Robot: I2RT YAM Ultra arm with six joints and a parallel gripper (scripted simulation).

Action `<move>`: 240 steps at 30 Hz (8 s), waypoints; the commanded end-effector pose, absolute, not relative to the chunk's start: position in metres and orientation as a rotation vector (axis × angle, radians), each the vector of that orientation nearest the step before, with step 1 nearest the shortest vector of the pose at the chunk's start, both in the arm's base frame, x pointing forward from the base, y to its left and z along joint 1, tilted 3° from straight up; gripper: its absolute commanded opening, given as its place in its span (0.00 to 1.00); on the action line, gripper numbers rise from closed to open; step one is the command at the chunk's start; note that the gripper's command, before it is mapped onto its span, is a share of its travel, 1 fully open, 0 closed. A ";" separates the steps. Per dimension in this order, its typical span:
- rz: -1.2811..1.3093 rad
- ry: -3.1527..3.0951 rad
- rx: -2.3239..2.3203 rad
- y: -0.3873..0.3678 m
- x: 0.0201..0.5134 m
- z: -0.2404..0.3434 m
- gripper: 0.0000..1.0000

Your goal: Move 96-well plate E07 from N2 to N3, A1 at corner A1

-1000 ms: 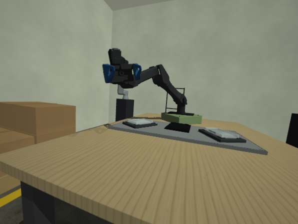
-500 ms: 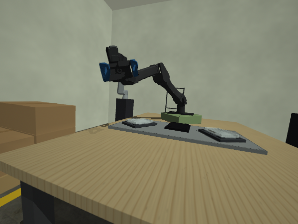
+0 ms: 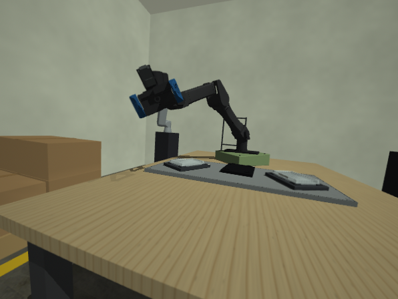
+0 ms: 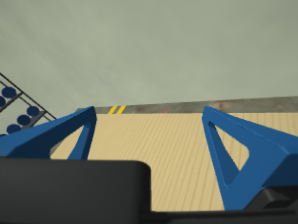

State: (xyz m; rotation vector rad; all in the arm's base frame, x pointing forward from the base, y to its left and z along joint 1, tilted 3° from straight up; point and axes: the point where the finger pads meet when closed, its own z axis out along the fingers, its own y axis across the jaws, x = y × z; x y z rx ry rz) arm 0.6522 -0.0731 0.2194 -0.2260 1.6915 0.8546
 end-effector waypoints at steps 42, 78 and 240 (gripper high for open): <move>0.514 2.297 0.330 -0.110 0.597 0.130 1.00; 0.182 2.762 0.488 -0.125 0.480 0.084 1.00; -0.040 3.041 0.482 -0.133 0.403 0.017 0.00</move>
